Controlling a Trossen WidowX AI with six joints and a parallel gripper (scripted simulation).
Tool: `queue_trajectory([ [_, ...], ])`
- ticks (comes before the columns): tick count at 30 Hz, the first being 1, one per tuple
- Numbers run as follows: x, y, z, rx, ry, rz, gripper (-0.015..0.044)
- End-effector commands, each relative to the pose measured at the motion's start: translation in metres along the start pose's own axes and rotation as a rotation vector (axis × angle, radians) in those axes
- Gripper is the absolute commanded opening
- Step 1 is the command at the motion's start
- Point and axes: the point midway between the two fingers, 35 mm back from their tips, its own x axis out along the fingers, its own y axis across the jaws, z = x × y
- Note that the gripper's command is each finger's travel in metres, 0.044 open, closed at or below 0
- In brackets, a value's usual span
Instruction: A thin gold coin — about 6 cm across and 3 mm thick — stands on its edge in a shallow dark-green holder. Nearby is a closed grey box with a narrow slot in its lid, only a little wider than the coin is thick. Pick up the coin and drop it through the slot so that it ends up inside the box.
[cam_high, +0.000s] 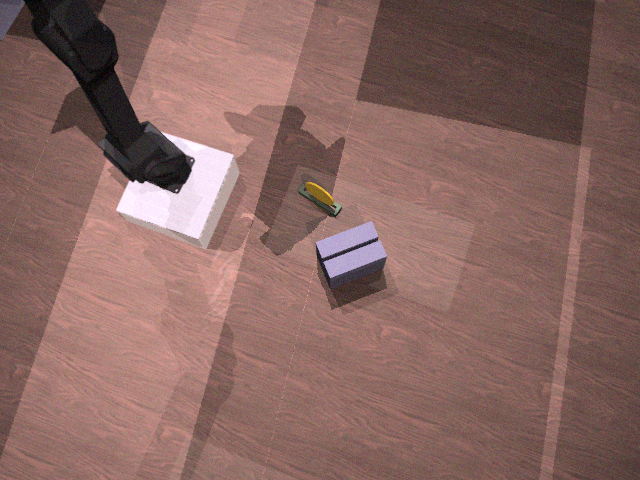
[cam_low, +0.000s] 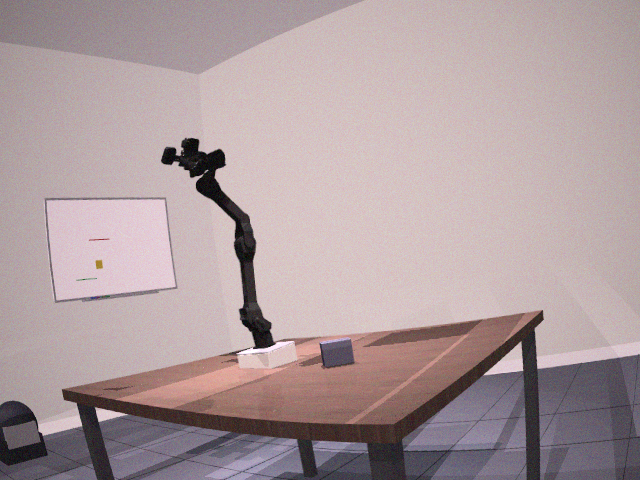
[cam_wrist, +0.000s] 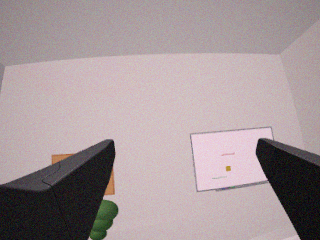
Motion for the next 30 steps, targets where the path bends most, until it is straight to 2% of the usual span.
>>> queue_trajectory([
  [1, 0.000, 0.002, -0.001, -0.003, 0.000, 0.005, 0.0374],
  [9, -0.027, 0.082, -0.023, -0.009, 0.023, 0.288, 0.0164],
  [15, -0.074, 0.142, -0.024, 0.061, 0.019, 0.568, 0.0161],
  [20, -0.108, 0.172, -0.024, 0.100, 0.030, 0.722, 0.0161],
  [30, -0.255, 0.244, -0.029, 0.193, 0.130, 1.223, 0.0161],
])
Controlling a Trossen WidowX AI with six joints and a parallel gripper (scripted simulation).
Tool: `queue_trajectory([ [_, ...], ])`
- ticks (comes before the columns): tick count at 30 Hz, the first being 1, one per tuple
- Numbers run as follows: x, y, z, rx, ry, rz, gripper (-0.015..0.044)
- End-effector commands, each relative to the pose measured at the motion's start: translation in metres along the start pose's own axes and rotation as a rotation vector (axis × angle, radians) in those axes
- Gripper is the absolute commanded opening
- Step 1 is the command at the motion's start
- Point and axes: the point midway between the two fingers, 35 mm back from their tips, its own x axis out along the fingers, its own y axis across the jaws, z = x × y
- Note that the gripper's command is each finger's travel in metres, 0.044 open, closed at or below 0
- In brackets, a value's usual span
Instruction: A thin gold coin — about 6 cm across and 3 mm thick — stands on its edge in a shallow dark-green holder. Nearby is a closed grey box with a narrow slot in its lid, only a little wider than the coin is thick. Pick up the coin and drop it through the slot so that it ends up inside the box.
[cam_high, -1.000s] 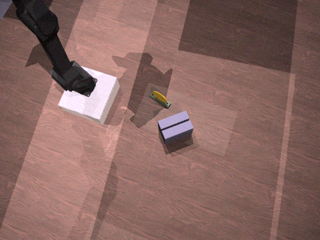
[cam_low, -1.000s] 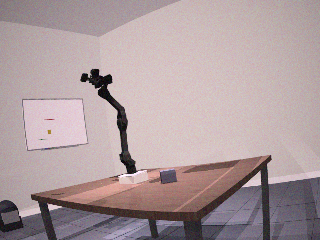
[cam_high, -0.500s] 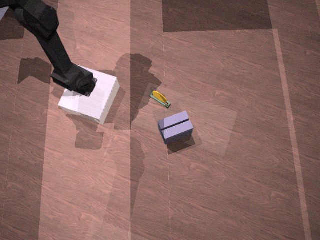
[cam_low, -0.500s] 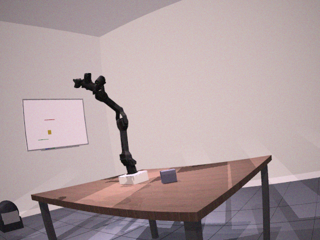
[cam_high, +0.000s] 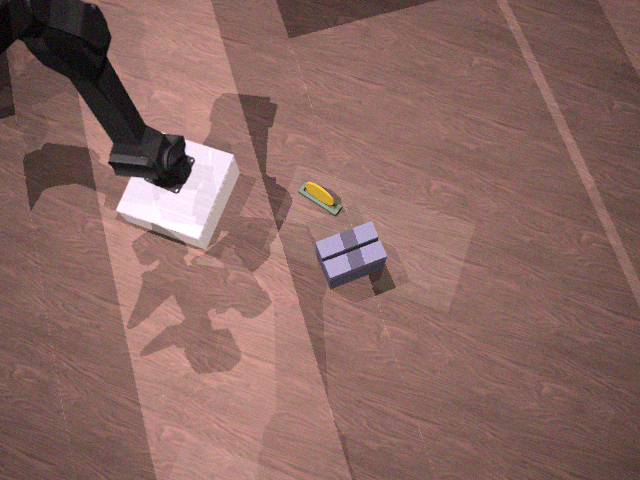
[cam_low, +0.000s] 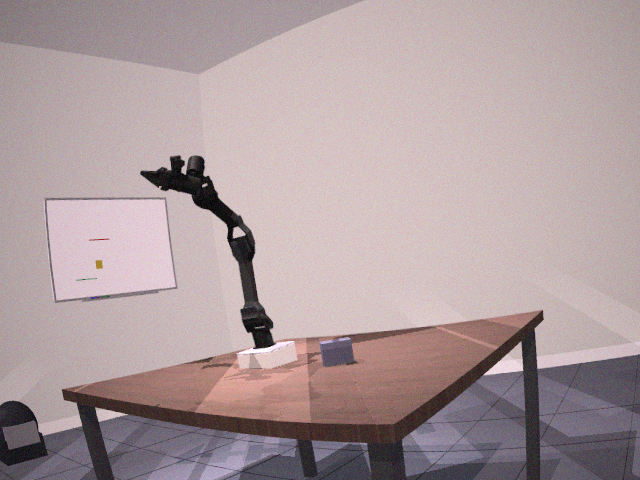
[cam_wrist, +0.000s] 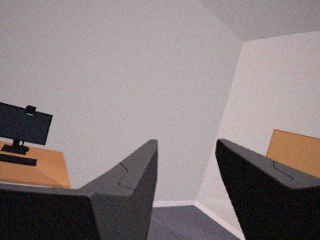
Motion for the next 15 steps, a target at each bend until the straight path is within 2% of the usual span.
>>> queue_trajectory([
  [1, -0.011, 0.059, -0.013, 0.031, 0.037, 0.179, 0.0161],
  [7, -0.056, 0.153, -0.030, 0.081, 0.110, 0.479, 0.0161],
  [15, -0.145, 0.245, -0.046, 0.056, 0.196, 0.829, 0.0161],
])
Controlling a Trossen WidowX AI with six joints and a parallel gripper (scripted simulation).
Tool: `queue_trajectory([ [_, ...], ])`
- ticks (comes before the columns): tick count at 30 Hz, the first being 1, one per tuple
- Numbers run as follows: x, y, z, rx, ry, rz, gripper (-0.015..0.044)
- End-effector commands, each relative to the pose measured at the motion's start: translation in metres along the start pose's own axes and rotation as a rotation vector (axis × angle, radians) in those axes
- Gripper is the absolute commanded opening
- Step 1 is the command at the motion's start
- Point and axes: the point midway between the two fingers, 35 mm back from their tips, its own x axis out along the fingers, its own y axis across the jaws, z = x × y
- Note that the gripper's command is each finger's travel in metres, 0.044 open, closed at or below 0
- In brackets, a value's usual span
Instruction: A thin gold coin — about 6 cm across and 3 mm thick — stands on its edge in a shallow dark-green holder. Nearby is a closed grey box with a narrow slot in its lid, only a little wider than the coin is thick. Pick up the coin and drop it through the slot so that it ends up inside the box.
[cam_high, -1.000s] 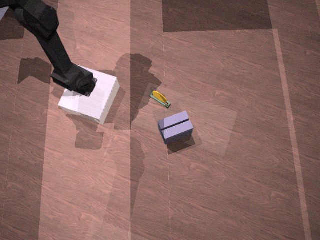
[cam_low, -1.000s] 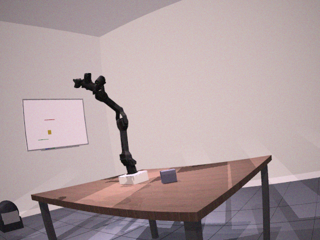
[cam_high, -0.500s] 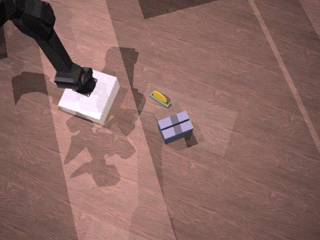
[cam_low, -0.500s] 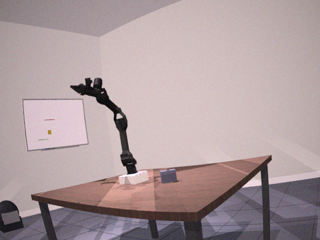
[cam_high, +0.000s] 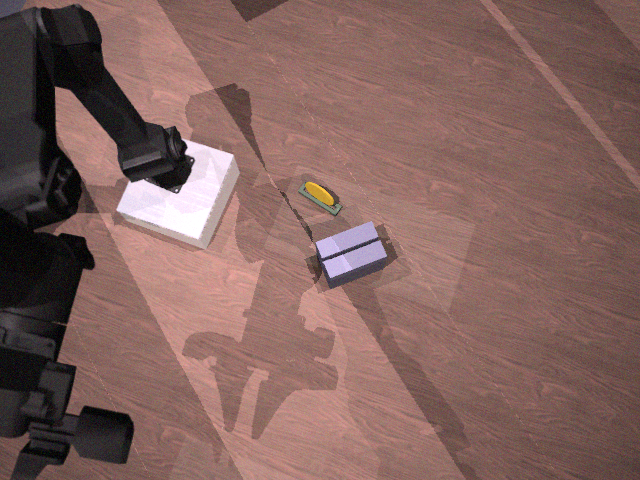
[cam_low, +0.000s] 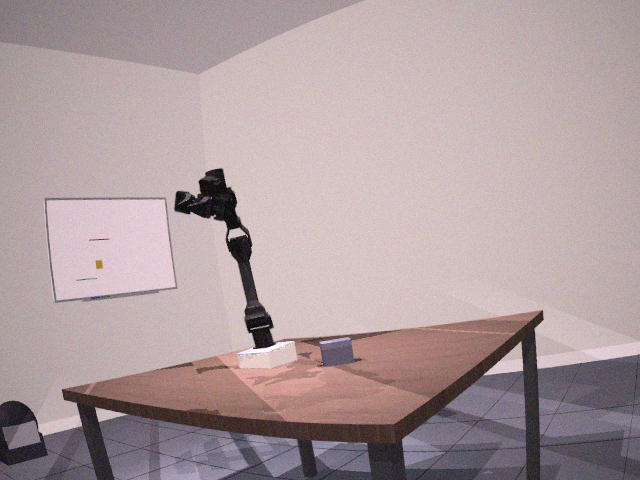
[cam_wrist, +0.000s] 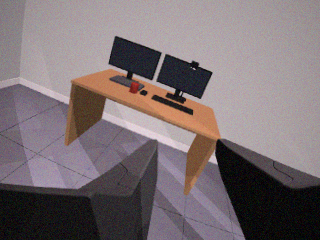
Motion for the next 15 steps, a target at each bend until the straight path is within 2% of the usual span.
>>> queue_trajectory([
  [1, -0.006, 0.045, -0.012, -0.014, 0.039, 0.123, 0.0161],
  [7, -0.034, 0.128, -0.041, -0.027, 0.131, 0.358, 0.0161],
  [15, -0.110, 0.234, -0.098, -0.053, 0.320, 0.686, 0.0161],
])
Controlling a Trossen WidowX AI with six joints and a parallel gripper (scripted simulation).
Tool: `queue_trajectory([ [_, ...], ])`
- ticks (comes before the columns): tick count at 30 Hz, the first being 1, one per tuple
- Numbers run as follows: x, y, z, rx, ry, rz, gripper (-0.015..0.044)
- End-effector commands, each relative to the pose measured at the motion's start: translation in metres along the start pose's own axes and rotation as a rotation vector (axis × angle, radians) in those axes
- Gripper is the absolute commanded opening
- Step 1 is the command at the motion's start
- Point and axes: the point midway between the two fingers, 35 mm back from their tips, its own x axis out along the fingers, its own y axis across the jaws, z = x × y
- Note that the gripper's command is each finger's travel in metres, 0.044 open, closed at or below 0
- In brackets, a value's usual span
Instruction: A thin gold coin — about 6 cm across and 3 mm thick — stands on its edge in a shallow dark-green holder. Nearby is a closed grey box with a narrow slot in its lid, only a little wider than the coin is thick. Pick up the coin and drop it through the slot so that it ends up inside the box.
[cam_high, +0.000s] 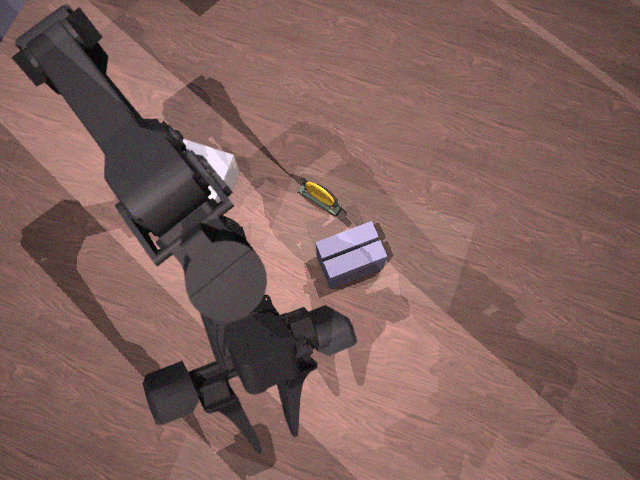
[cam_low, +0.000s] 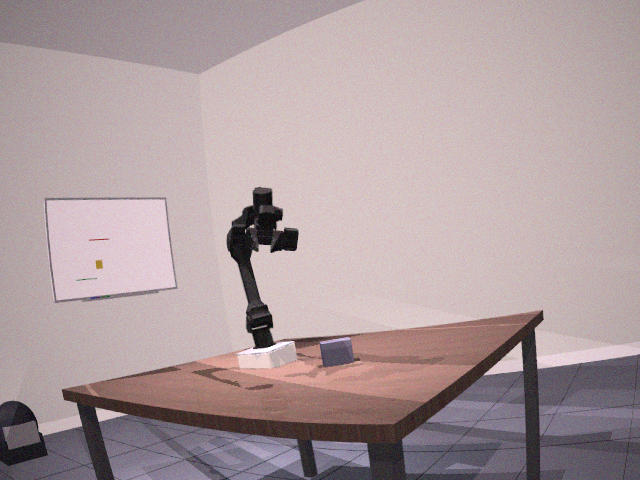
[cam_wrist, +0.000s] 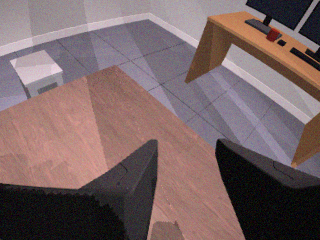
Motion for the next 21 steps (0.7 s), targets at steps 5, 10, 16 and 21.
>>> queue_trajectory([
  [5, -0.016, 0.110, -0.071, -0.037, 0.216, 0.267, 0.0161],
  [10, -0.045, 0.167, -0.128, -0.085, 0.387, 0.402, 0.0161],
  [16, -0.095, 0.214, -0.205, -0.174, 0.620, 0.506, 0.0161],
  [21, -0.143, 0.229, -0.271, -0.277, 0.820, 0.526, 0.0161],
])
